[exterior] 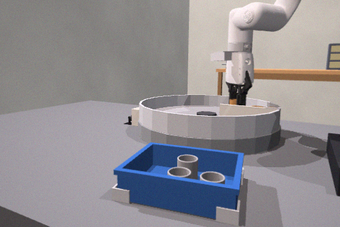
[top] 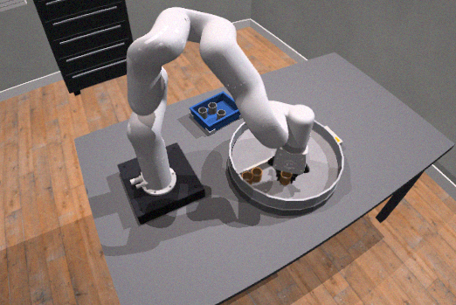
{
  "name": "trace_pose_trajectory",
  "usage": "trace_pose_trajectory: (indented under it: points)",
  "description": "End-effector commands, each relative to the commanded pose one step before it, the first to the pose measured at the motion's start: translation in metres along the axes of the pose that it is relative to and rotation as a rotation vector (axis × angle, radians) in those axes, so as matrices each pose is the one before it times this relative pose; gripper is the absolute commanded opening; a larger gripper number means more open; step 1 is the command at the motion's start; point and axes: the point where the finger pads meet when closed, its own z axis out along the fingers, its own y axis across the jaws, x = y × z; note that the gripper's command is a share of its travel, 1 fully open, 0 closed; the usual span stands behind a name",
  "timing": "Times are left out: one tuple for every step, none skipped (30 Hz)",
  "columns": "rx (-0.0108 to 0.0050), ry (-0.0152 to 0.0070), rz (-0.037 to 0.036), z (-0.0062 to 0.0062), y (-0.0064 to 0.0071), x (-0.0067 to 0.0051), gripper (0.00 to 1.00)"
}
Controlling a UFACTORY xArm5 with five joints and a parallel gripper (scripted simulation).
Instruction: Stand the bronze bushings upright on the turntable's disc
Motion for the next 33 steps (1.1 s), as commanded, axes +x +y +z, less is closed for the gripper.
trace_pose_trajectory:
  points:
    - [-0.00343,0.00093,0.00001,-0.00115,0.00124,0.00033,0.0]
    - [0.0,0.0,0.0,0.00005,0.0,0.0,0.0]
    - [0.0,0.0,0.0,0.00008,0.0,0.0,0.0]
    - [0.0,0.0,0.0,0.00011,0.0,0.0,0.0]
    - [0.0,0.0,0.0,0.00015,0.00001,0.0,0.0]
    - [0.0,0.0,0.0,0.0,0.0,0.0,0.0]
    - [0.0,0.0,0.0,0.0,0.0,0.0,0.0]
    - [0.0,0.0,0.0,0.00018,0.00001,0.0,0.0]
    - [0.0,0.0,0.0,0.00021,0.00001,0.0,0.0]
    - [0.0,0.0,0.0,0.00024,0.00001,0.0,0.0]
    - [0.0,0.0,0.0,0.00027,0.00001,0.0,0.0]
    - [0.0,0.0,0.0,0.0003,0.00001,0.0,0.0]
    - [0.0,0.0,0.0,0.00032,0.00001,0.00001,0.0]
    - [0.0,0.0,0.0,0.00033,0.00001,0.00001,0.0]
    - [0.0,0.0,0.0,0.00034,0.00001,0.00001,0.0]
    - [0.0,0.0,0.0,0.00035,0.00001,0.00001,0.0]
    - [0.0,0.0,0.0,0.00035,0.00001,0.00001,0.0]
    - [0.0,0.0,0.0,0.00034,0.00001,0.00001,0.0]
    - [0.0,0.0,0.0,0.00033,0.00001,0.0,0.0]
    - [0.0,0.0,0.0,0.00032,0.00001,0.0,0.0]
    - [0.0,0.0,0.0,0.0003,0.00001,0.0,0.0]
    - [0.0,0.0,0.0,0.00027,0.00001,0.0,0.0]
    - [0.0,0.0,0.0,0.0,0.0,0.0,0.0]
    - [0.0,0.0,0.0,0.0,0.0,0.0,0.0]
    - [0.0,0.0,0.0,0.00024,0.00001,0.0,0.0]
    - [0.0,0.0,0.0,0.00021,0.0,0.0,0.0]
    - [0.0,0.0,0.0,0.00018,0.0,0.0,0.0]
    - [0.0,0.0,0.0,0.00015,0.0,0.0,0.0]
    - [0.0,0.0,0.0,0.00011,0.0,0.0,0.0]
    - [0.0,0.0,0.0,0.00008,0.0,0.0,0.0]
    - [0.0,0.0,0.0,0.00005,0.0,0.0,0.0]
    - [0.0,0.0,0.0,0.00003,0.0,0.0,0.0]
    - [0.0,0.0,0.0,0.00001,0.0,0.0,0.0]
